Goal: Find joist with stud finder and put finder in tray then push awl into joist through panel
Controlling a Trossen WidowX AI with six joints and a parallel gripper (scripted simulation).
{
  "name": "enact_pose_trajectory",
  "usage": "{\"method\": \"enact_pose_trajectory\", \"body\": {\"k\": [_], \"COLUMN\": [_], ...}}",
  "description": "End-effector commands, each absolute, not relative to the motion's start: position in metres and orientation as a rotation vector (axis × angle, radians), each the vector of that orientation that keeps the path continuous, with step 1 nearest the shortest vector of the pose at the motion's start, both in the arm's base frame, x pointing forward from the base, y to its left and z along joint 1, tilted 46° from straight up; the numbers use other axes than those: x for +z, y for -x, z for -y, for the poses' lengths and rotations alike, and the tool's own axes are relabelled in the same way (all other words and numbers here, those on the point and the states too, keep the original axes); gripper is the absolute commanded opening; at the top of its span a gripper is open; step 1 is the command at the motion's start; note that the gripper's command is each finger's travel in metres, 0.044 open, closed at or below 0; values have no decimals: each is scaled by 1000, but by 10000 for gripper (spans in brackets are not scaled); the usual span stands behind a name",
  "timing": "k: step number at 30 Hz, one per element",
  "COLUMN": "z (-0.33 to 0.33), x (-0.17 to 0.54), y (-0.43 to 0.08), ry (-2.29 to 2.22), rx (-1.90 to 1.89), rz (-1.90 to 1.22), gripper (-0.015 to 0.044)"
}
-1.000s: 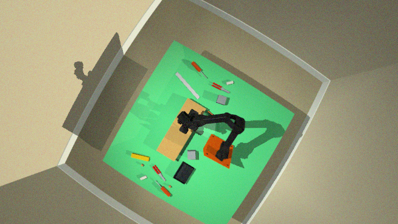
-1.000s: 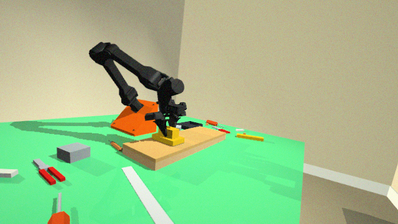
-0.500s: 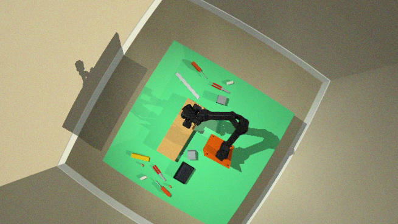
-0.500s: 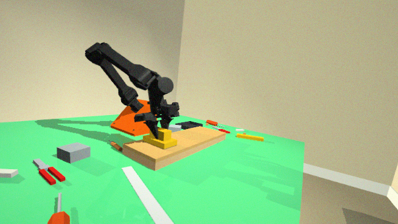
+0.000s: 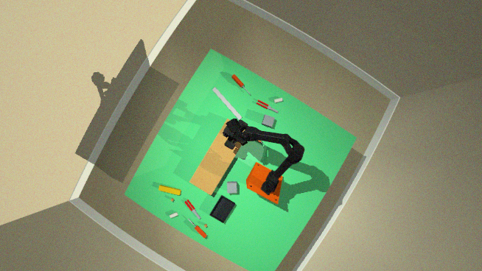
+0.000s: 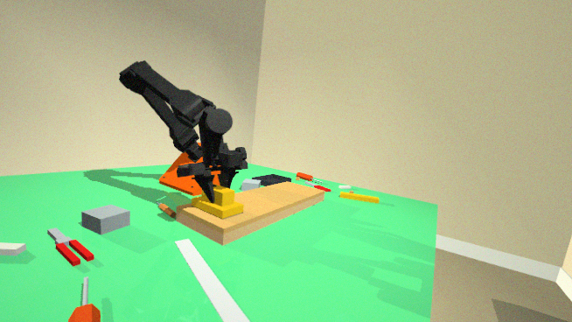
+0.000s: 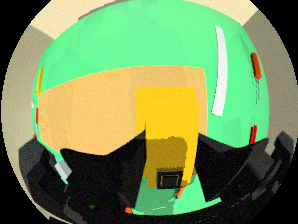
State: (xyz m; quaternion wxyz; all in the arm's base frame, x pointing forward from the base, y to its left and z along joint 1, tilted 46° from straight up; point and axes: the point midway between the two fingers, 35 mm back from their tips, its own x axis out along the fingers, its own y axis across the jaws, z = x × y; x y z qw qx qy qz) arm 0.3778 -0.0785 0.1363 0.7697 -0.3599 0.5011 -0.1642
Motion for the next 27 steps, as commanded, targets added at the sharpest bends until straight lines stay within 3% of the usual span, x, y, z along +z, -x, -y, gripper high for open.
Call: {"method": "enact_pose_trajectory", "body": {"k": [1,12,27], "z": [78,72,15], "x": [136,143,206], "y": [-378,-378,-361], "ry": [781,779,779], "rx": [-356,-355,-358], "rz": [-1087,-1089,-1090], "gripper": [0,0,0]}}
